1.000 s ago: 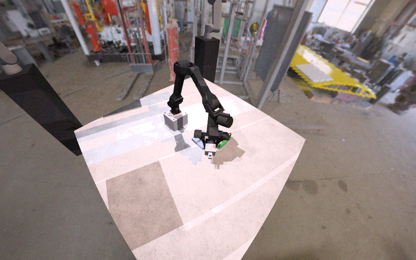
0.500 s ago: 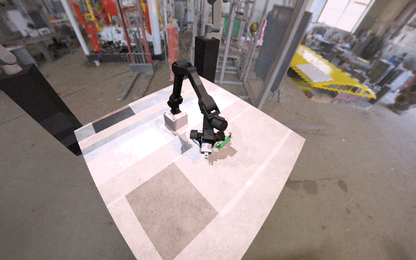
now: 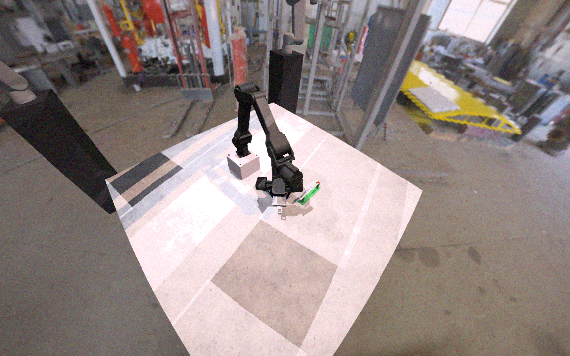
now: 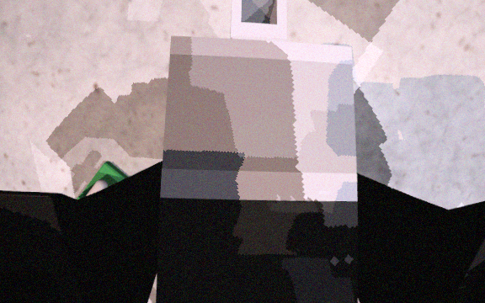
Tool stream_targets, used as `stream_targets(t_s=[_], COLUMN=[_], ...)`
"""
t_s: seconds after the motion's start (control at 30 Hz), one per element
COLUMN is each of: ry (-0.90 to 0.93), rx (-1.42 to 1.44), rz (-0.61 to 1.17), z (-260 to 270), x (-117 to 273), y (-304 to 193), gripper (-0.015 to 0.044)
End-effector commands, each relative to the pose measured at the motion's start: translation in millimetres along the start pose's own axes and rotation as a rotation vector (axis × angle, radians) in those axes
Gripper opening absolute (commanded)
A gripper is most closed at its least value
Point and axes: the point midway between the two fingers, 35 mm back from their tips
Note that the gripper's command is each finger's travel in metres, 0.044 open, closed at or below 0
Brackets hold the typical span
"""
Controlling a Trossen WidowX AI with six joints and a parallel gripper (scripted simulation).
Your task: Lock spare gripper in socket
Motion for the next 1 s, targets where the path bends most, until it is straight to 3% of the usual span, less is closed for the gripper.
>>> stream_targets(t_s=[0.0, 0.97], ry=[0.032, 0.25], rx=[-0.012, -0.157], rz=[0.046, 0.378], z=[-5, -39], x=[3, 22], y=[-6, -49], gripper=[0.0, 0.0])
Point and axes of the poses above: the point midway between the two fingers, 35 mm back from their tips, its own x axis back along the fingers, its own z axis across the jaws, y = z × x, and after that the axes turned 8 degrees about x, right-handed
